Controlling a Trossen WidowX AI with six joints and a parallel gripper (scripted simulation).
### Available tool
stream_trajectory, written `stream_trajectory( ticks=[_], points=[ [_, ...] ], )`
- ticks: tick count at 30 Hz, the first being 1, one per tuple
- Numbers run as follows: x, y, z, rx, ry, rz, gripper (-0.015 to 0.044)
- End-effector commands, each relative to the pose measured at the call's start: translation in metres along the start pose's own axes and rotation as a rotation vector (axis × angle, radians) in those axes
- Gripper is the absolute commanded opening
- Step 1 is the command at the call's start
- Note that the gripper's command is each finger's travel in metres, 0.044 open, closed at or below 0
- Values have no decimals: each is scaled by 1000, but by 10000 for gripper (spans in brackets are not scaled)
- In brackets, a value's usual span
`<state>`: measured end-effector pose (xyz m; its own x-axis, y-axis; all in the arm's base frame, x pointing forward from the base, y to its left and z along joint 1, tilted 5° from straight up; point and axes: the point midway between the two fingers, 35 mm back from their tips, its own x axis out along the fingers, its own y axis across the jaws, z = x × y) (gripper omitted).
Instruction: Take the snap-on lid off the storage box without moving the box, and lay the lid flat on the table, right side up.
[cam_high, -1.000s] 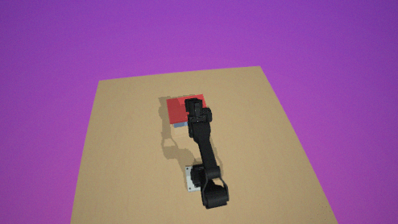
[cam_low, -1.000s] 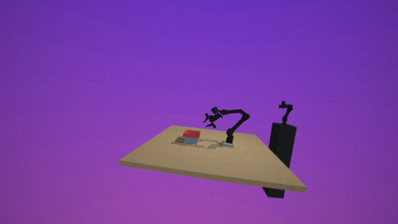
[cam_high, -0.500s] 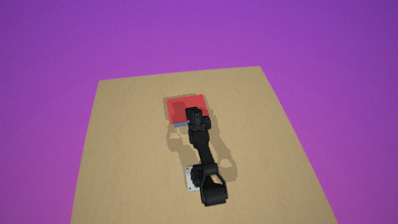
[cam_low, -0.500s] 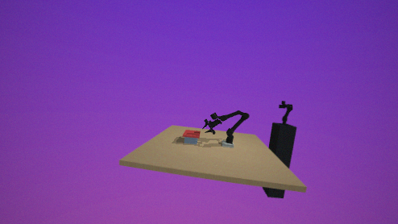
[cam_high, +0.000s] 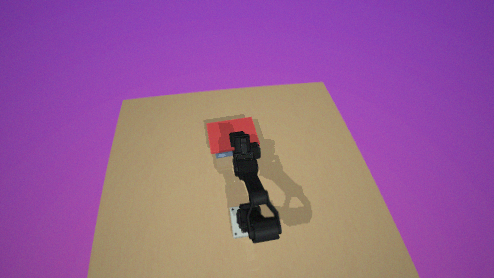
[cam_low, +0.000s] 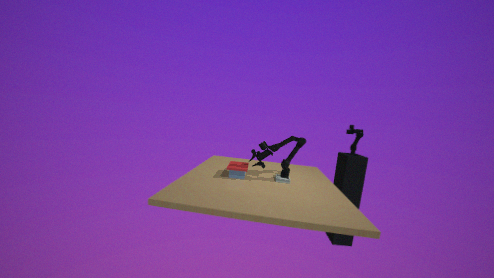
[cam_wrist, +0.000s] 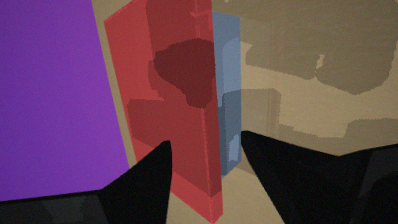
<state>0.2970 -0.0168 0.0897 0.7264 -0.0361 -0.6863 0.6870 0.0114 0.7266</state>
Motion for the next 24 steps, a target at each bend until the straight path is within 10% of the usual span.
stream_trajectory(
  ticks=[1,24],
  points=[
    [7,0,-1,-6,4,-1,235],
    [44,-4,-1,-5,4,1,235]
  ],
)
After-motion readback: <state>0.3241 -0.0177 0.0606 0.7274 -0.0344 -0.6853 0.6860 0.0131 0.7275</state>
